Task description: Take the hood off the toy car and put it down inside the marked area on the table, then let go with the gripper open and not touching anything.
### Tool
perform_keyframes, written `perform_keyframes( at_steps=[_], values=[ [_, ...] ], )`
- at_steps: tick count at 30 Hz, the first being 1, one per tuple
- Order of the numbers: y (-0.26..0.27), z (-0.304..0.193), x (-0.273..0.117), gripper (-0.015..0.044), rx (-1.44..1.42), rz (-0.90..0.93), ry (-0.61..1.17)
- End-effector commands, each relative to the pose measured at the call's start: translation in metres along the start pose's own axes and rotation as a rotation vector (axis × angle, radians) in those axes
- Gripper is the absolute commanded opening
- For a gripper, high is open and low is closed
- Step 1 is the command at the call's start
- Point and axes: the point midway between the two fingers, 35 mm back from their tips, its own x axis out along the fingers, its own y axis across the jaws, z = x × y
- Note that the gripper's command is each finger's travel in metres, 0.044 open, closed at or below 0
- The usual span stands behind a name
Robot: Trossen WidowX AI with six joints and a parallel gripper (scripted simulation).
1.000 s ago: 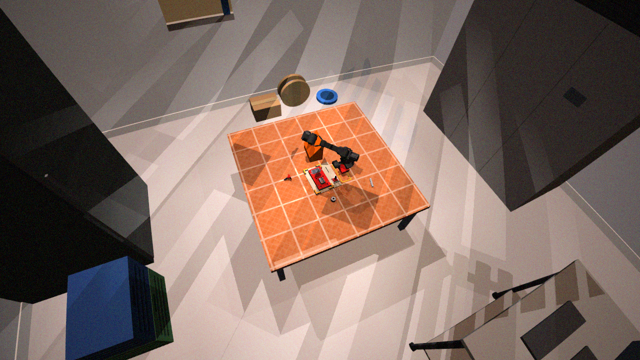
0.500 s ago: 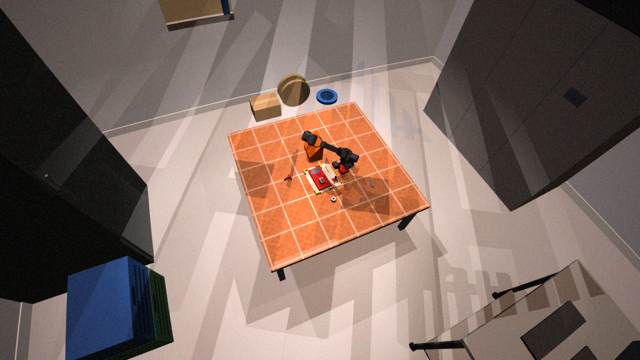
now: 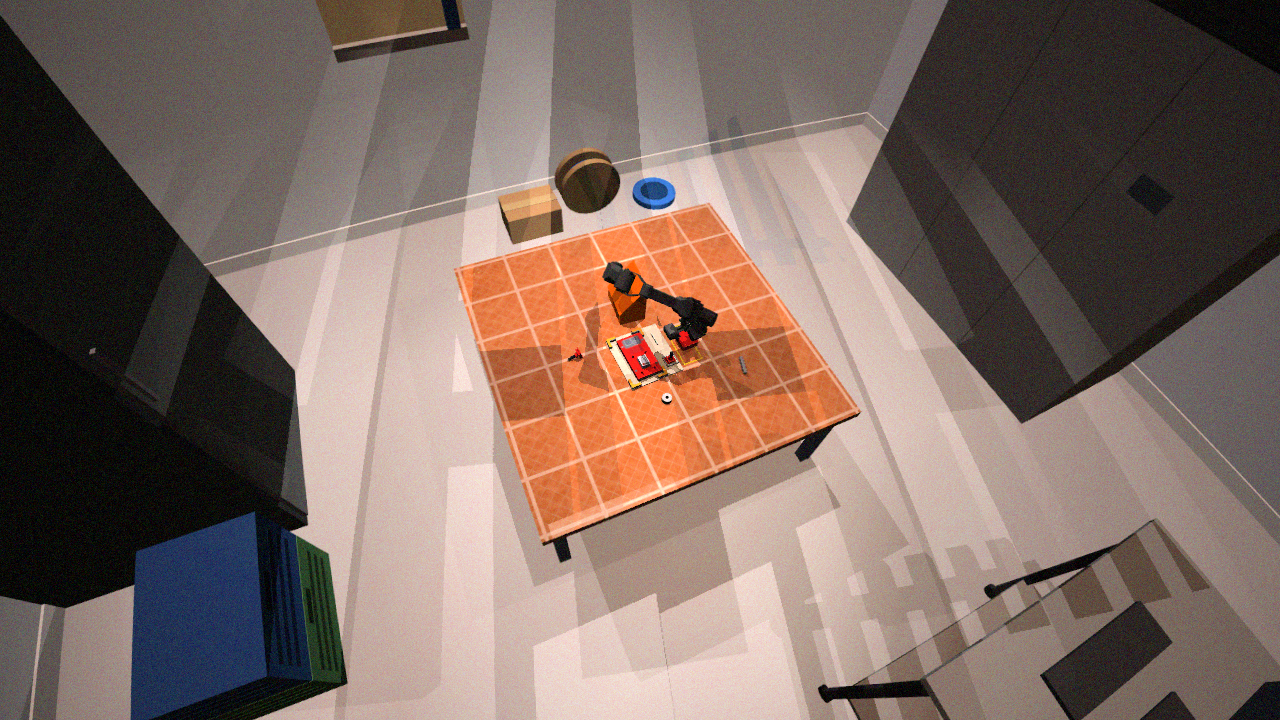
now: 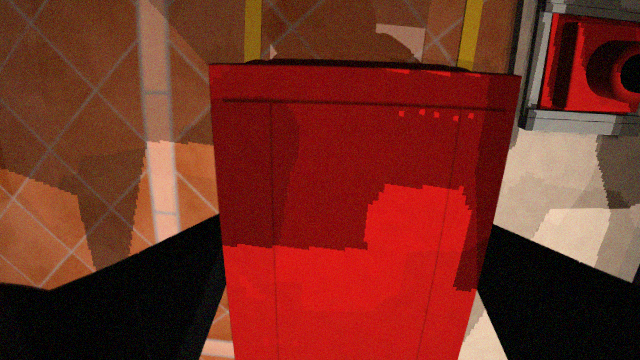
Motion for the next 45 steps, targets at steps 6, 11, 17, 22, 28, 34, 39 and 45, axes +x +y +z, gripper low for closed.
perform_keyframes(
  at_steps=[6,11,17,22,28,34,39,45],
  values=[
    [0.0,-0.001,0.007,0.0,-0.008,-0.007,-0.001],
    [-0.001,-0.002,0.011,0.0,-0.007,-0.007,-0.001],
    [-0.001,-0.002,0.014,0.0,-0.007,-0.008,-0.001],
    [-0.001,-0.002,0.015,0.0,-0.007,-0.008,-0.001],
    [-0.001,-0.002,0.018,0.0,-0.007,-0.008,-0.001],
    [-0.001,-0.002,0.021,0.0,-0.007,-0.008,-0.001],
    [-0.001,-0.002,0.023,0.0,-0.007,-0.008,-0.001],
    [-0.001,-0.002,0.026,0.0,-0.007,-0.008,-0.001]
  ],
)
